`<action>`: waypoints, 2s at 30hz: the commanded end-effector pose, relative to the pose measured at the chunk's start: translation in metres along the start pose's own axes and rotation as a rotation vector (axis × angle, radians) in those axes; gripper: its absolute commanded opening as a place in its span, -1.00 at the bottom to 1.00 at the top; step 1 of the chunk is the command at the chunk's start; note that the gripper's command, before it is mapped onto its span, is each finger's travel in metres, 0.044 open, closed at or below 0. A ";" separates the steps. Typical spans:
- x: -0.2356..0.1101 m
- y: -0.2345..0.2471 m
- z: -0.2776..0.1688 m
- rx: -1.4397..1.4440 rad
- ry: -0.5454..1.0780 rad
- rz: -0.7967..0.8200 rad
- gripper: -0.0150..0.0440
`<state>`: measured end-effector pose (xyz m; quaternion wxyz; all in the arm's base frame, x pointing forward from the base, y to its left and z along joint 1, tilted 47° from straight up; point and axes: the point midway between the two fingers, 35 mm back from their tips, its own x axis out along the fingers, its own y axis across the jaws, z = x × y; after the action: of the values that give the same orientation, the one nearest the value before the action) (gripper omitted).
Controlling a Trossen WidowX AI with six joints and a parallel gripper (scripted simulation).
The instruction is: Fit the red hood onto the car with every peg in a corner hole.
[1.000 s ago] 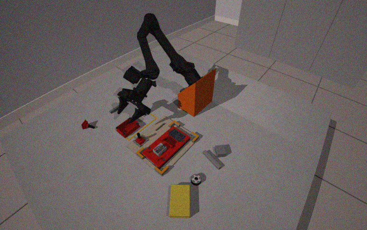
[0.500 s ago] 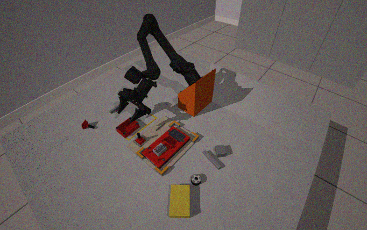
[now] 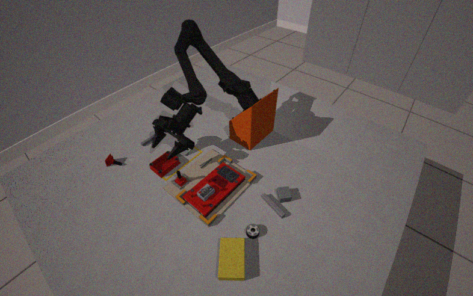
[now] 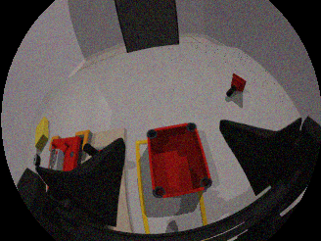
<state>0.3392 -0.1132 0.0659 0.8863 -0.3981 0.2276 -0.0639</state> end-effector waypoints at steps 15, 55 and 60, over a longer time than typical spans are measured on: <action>0.007 -0.001 -0.008 -0.004 -0.007 -0.002 1.00; 0.019 -0.002 -0.031 -0.004 -0.010 -0.007 1.00; 0.020 -0.002 -0.034 -0.005 -0.011 -0.007 1.00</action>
<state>0.3410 -0.1423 0.0416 0.8865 -0.3992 0.2245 -0.0657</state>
